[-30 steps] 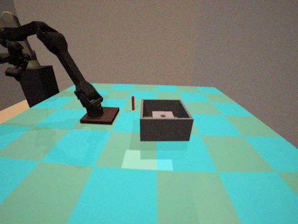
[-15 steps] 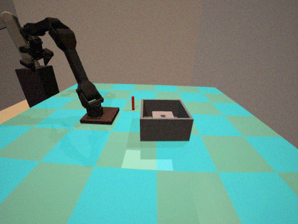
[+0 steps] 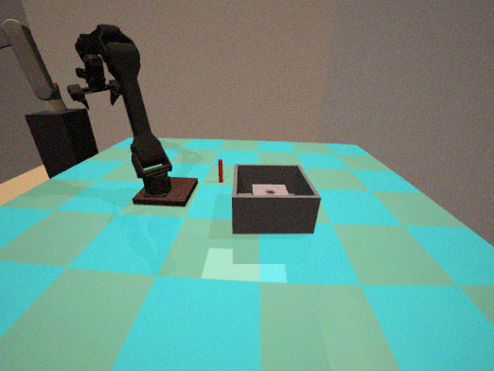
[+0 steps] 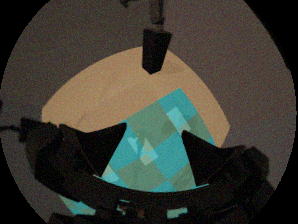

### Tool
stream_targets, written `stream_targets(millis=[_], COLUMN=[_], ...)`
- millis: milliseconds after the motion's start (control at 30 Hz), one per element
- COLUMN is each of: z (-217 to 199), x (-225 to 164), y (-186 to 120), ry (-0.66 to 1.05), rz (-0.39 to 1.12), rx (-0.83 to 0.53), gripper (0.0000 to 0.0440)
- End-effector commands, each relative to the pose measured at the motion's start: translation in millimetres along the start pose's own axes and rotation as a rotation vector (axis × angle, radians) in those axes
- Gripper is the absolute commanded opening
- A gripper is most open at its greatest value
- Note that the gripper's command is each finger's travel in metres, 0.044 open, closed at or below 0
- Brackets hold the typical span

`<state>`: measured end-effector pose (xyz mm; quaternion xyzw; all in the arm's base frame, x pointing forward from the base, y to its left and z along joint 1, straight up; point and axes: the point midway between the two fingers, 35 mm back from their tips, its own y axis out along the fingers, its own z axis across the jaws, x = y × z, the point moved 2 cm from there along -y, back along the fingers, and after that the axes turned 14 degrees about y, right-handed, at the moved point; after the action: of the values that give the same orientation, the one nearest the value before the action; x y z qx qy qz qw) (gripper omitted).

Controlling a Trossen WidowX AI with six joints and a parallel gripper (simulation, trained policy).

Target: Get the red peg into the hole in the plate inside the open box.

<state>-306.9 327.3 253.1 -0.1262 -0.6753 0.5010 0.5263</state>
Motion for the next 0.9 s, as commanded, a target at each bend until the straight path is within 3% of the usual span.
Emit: stream_targets(millis=[0,400,867], z=[-28,-118,-205], x=[-4,-29,-84], y=[-6,-25,-53], ry=[0.125,0.531,0.998], rz=[0.01,0.043,0.081], rx=[-0.022,-0.128,-0.274], gripper=[0.044,0.044,0.044])
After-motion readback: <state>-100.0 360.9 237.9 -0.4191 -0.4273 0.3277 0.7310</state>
